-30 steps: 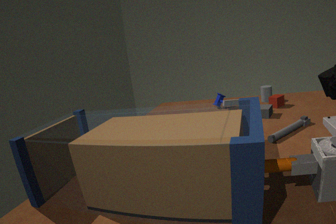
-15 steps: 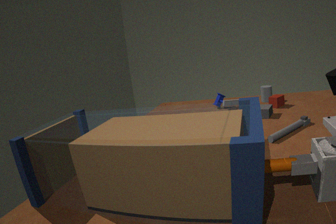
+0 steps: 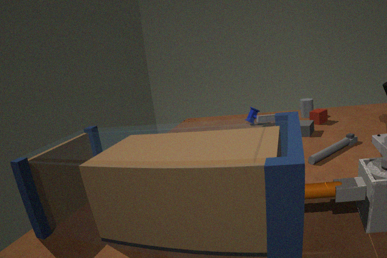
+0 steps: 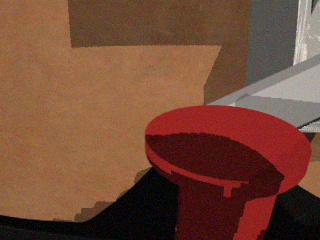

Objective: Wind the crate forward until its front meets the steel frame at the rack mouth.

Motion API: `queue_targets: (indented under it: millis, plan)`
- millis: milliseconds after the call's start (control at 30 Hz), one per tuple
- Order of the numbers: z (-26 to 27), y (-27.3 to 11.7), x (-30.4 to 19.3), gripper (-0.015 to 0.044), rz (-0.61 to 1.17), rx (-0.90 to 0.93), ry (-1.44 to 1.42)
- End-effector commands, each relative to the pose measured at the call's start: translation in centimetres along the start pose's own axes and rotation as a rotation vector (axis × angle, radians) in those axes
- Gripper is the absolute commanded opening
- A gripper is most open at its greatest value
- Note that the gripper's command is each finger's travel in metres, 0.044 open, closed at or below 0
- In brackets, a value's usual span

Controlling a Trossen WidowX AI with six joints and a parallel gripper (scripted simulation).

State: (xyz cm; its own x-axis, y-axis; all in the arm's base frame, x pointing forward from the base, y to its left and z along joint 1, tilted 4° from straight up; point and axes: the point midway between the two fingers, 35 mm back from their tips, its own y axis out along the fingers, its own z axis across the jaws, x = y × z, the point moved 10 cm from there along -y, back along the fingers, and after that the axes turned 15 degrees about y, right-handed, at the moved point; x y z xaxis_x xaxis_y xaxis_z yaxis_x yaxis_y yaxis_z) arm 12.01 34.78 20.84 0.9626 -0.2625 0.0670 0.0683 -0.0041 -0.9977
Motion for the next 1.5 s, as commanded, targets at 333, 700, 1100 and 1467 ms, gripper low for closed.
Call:
queue_targets:
  millis: [333, 700, 1100, 1467]
  plan:
    - [-2.0, 0.1, -1.7, 0.0000, 0.025, -0.041, -0.018]
    - [-3.0, 0.0, -2.2, 0.0000, 0.025, -0.041, -0.018]
    - [-4.2, 0.0, -2.6, 0.0000, 0.025, -0.042, -0.018]
    - [-5.2, 0.0, -2.8, 0.0000, 0.026, -0.043, -0.018]
